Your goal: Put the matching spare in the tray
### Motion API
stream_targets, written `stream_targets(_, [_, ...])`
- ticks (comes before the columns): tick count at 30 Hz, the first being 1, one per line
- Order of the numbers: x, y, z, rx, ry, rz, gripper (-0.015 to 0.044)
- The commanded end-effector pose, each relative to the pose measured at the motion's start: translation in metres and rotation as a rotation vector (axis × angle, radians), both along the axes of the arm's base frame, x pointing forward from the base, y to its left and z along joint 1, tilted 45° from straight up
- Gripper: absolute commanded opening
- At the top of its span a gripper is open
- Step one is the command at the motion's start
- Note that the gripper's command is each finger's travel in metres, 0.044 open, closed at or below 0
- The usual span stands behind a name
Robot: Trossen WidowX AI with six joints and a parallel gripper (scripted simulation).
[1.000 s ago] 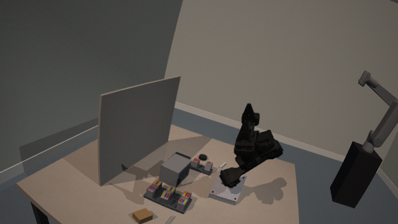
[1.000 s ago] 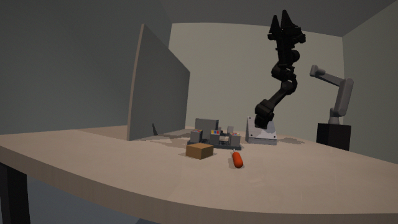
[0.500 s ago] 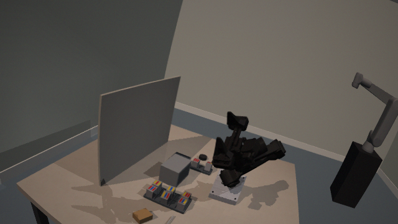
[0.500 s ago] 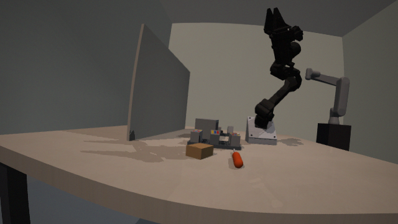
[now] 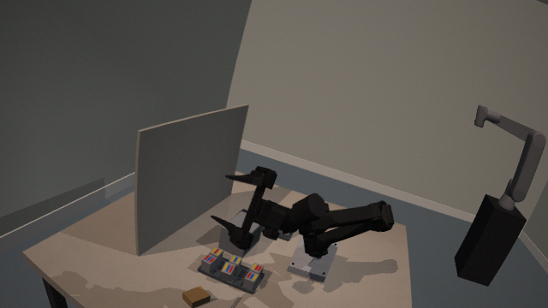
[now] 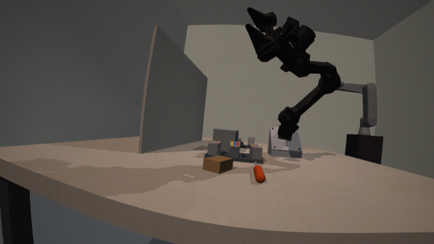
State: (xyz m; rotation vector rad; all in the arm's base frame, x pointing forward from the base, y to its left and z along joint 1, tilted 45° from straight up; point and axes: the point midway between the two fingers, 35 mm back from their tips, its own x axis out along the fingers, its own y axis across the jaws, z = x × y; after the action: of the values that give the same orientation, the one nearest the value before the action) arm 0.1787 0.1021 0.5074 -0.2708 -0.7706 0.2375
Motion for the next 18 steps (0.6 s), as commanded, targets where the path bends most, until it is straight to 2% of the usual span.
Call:
stream_targets(1, [0.066,0.027,-0.032,-0.184,0.212,-0.029,0.0440])
stream_targets(10, [0.180,0.018,-0.134,-0.396,0.720,-0.059,0.0440])
stream_targets(15, [0.213,-0.001,-0.186,-0.431,0.964,-0.042,0.0440])
stream_targets(18, [0.231,-0.020,-0.230,-0.438,1.179,-0.003,0.0440])
